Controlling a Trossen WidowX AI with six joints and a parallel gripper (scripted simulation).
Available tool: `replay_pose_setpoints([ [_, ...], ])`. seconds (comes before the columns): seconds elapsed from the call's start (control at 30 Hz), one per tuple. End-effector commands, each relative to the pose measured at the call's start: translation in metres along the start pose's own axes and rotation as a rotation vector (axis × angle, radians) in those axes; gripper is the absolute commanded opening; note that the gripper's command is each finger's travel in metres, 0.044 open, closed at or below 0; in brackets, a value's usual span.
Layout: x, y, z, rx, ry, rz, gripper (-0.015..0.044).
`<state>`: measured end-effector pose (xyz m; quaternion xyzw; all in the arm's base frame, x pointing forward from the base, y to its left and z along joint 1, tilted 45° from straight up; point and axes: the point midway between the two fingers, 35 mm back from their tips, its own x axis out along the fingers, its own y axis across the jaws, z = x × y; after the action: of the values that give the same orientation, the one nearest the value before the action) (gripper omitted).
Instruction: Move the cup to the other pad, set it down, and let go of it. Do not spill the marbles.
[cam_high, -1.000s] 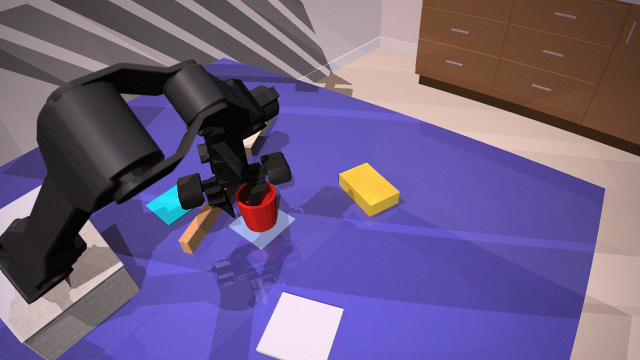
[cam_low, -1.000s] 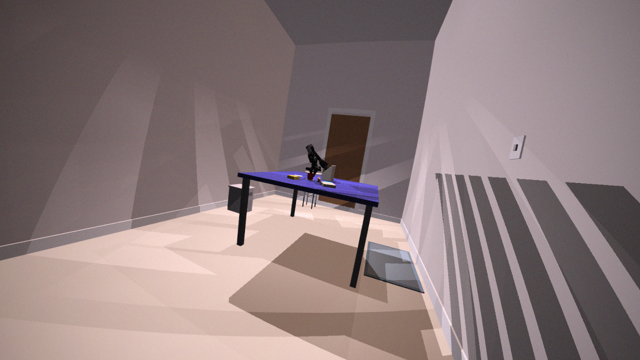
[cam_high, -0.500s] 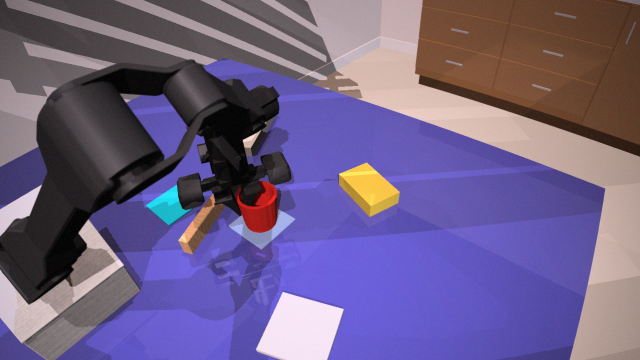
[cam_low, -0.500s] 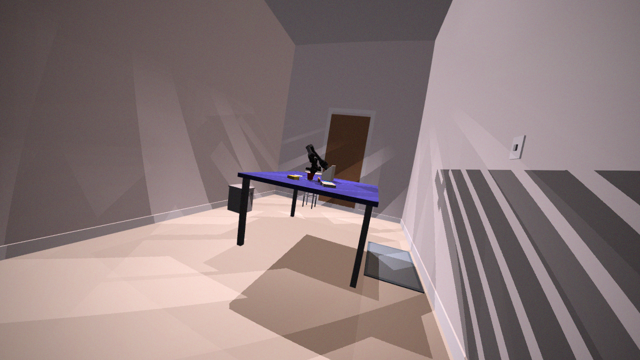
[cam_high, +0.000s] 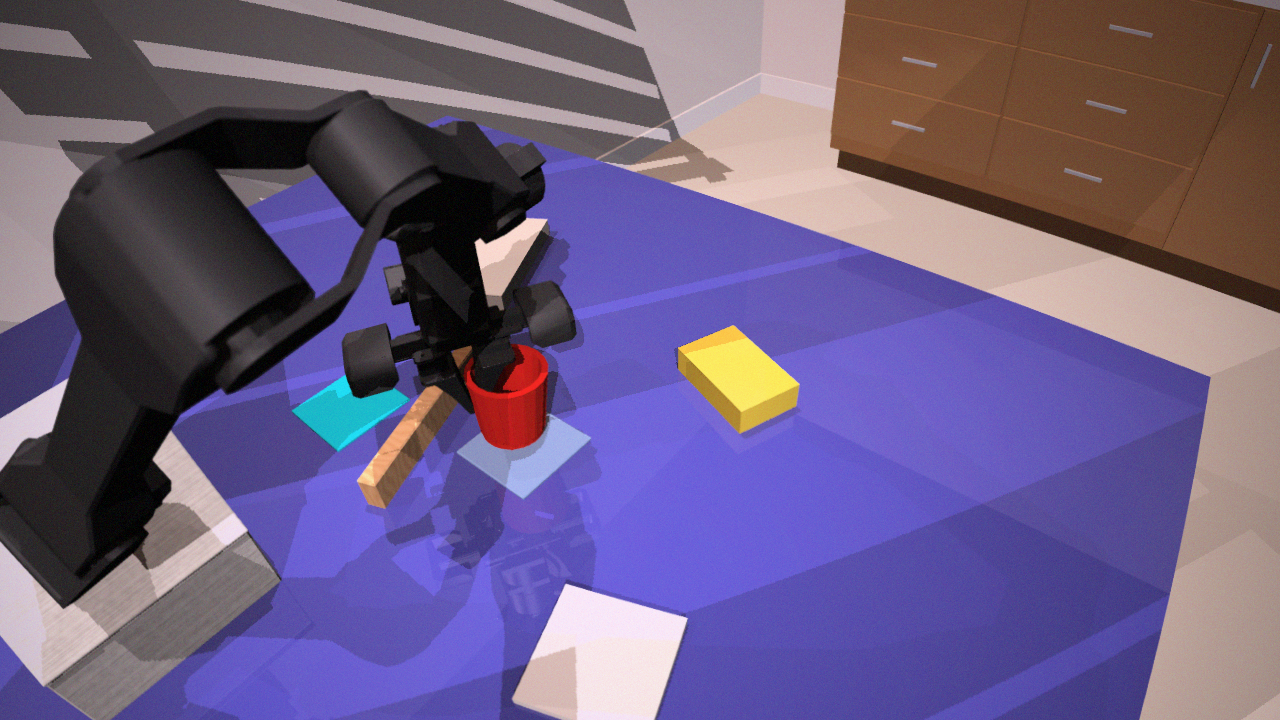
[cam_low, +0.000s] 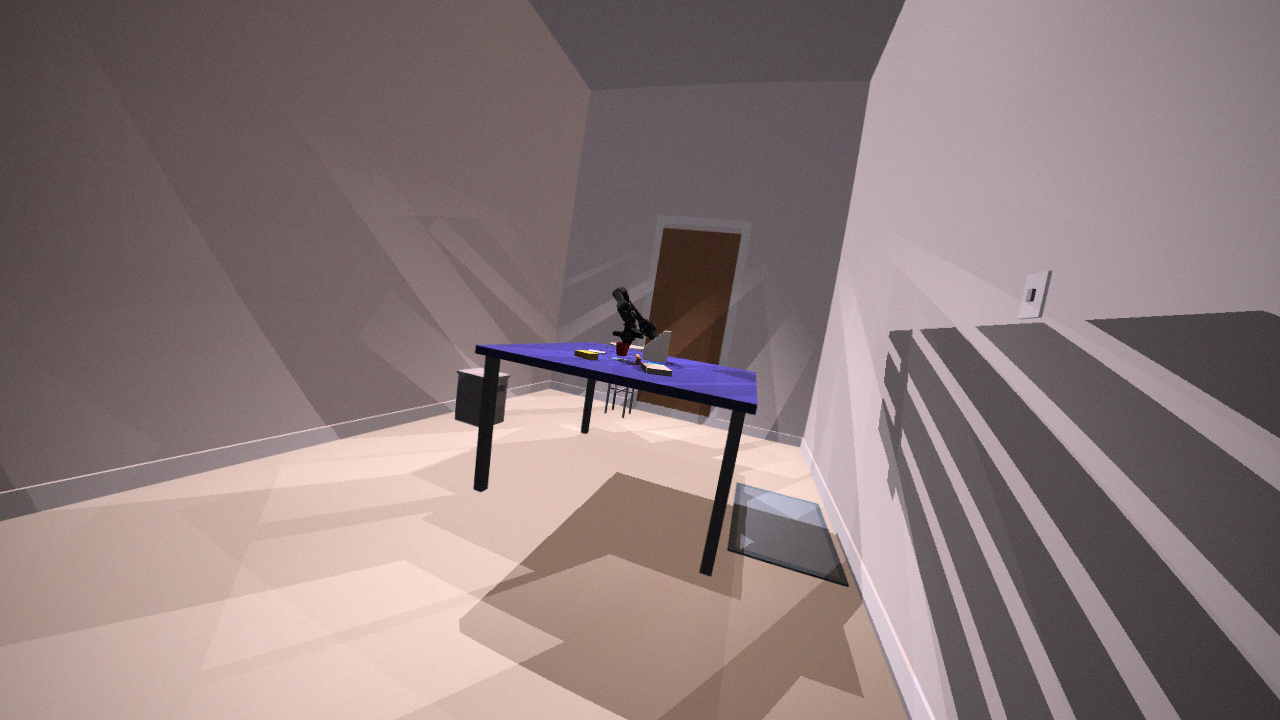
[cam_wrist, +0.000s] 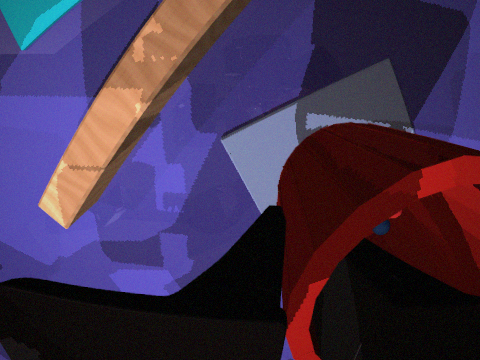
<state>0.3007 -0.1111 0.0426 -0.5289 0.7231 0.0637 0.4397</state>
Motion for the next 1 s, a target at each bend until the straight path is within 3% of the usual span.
replay_pose_setpoints([
  [0.0,-0.016,-0.002,0.000,0.010,-0.006,-0.005,0.0000],
  [0.23,-0.035,0.002,0.001,0.007,-0.003,-0.005,0.0000],
  [0.97,-0.033,0.004,0.003,0.000,0.002,-0.006,0.0000],
])
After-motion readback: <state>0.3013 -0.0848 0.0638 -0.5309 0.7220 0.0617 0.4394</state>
